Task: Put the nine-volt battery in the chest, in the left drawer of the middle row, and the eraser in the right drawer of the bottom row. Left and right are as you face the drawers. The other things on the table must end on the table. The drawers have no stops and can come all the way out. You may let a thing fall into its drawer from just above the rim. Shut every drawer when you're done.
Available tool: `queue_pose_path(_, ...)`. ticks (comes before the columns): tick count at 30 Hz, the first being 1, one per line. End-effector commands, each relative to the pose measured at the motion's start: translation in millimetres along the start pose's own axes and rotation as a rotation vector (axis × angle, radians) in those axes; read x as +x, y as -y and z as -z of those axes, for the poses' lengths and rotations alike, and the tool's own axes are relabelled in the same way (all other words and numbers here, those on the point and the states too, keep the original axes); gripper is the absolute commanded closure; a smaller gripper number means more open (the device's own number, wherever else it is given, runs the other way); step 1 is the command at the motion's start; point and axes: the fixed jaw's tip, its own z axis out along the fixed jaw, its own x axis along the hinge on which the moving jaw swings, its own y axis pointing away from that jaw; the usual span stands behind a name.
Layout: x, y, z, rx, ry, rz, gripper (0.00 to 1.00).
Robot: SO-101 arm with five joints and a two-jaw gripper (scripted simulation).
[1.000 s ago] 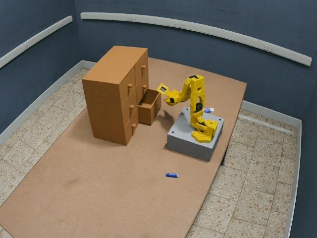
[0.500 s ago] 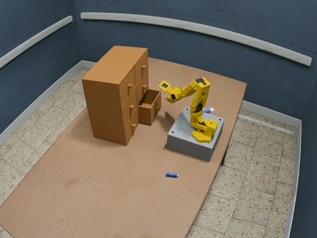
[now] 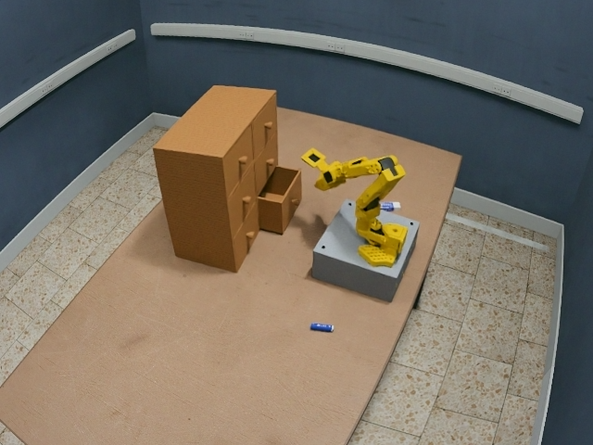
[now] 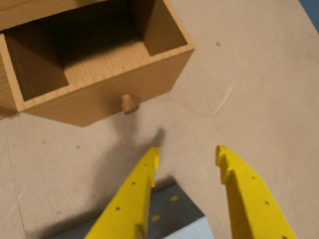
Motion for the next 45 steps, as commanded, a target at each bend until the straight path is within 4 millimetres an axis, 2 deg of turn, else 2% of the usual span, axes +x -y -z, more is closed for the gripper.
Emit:
queue_pose_path(1,7,-1,8,-0.009,-0.045,-0.035,0.79)
queue_pose_path(26,43,-11,52,-0.035,-0.249,-0.251,0.79)
queue_pose_path(45,43,-11,53,-0.035,-0.251,-0.253,0.79)
